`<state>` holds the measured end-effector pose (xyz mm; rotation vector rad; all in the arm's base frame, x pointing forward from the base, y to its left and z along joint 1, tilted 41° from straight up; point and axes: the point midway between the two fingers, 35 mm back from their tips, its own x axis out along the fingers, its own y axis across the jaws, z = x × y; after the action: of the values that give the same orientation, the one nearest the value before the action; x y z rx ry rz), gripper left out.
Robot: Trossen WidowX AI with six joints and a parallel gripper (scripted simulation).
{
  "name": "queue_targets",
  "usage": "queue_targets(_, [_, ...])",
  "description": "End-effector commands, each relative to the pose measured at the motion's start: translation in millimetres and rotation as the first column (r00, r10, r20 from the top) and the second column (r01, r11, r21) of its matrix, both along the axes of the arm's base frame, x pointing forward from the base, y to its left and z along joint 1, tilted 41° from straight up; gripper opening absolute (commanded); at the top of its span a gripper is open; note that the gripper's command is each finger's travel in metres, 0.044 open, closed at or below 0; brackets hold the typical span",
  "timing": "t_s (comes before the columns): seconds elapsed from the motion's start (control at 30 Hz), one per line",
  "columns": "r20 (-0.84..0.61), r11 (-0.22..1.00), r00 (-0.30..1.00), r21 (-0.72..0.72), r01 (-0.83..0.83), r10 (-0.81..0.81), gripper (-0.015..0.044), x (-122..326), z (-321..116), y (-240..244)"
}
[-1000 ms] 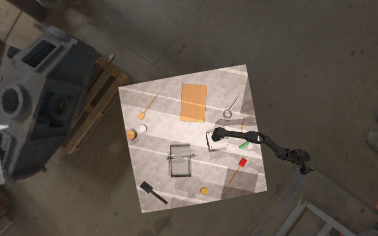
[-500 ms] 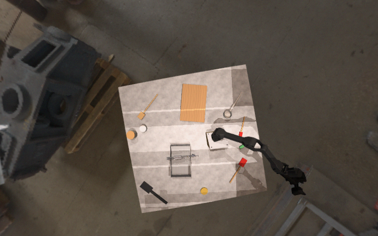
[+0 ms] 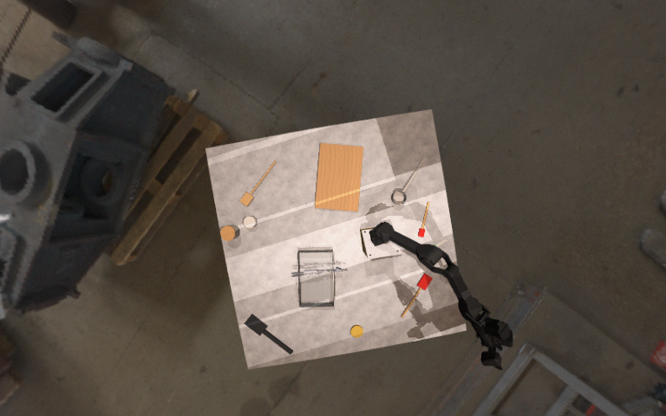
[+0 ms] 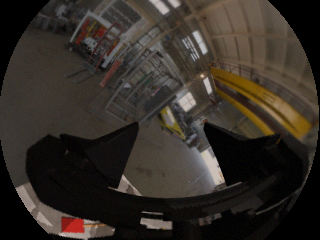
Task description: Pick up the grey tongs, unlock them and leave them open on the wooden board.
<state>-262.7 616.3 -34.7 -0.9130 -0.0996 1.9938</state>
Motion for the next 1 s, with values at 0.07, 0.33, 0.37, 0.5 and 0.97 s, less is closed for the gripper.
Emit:
queue_targets(0.07, [0.123, 0.997, 0.991, -0.053, 0.063, -0.056, 0.044, 66.2, -18.9, 5.3])
queue_targets(0.33, [0.313, 0.968, 0.941, -0.165, 0.191, -0.133, 0.044, 198.6, -43.6, -1.1])
queue_targets(0.37, [0.337, 0.964, 0.932, -0.175, 0.201, -0.133, 0.044, 211.9, -45.4, -2.9])
queue_targets(0.5, [0.457, 0.939, 0.882, -0.238, 0.247, -0.116, 0.044, 282.2, -54.4, -18.3])
queue_targets(0.97, [0.645, 0.798, 0.764, -0.461, 0.389, 0.0, 0.044, 454.7, -73.4, -109.0])
